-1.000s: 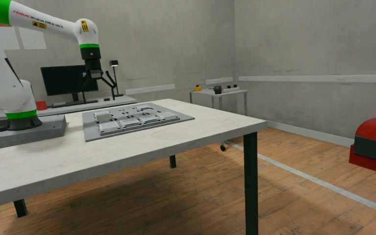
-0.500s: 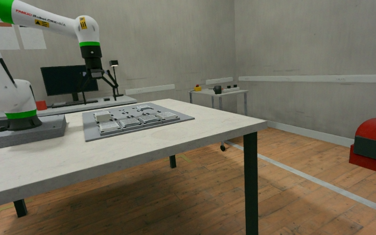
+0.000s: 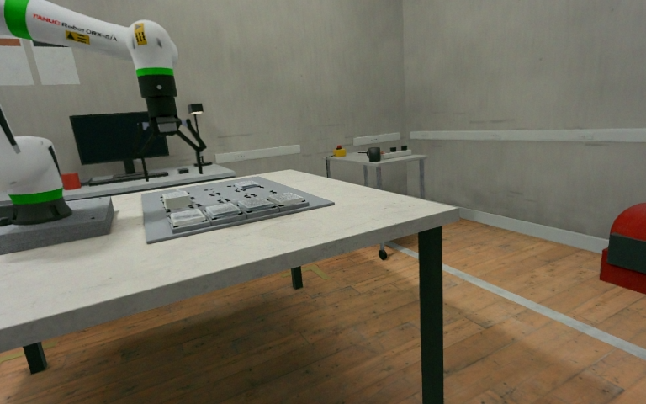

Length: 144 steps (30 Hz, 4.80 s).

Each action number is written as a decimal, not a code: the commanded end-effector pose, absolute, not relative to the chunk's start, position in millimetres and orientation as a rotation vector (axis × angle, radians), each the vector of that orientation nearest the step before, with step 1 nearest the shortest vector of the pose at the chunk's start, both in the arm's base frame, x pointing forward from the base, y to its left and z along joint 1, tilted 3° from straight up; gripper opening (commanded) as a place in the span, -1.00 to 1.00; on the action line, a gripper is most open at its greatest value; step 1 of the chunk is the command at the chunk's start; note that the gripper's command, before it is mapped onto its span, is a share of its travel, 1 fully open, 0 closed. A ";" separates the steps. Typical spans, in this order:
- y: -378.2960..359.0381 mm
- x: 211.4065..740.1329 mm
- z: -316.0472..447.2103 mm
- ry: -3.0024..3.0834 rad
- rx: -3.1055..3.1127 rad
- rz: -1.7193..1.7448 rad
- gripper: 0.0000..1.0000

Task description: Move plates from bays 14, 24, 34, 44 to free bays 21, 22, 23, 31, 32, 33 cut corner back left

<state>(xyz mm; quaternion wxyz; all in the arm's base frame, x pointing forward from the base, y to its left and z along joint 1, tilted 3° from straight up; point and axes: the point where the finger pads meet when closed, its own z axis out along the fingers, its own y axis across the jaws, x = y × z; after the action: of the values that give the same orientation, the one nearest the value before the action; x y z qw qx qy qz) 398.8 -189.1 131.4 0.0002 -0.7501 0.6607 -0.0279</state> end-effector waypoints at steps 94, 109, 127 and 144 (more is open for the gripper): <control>-219.5 510.9 140.0 2.075 -2.356 -0.089 1.00; -219.5 510.9 140.0 2.075 -2.356 -0.089 1.00; -219.5 510.9 140.0 2.075 -2.356 -0.089 1.00; -172.3 505.2 133.8 2.074 -2.356 -0.089 1.00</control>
<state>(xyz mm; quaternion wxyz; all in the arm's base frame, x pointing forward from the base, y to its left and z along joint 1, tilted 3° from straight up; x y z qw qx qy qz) 505.6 -179.4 133.9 0.0005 -0.7503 0.6606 -0.0273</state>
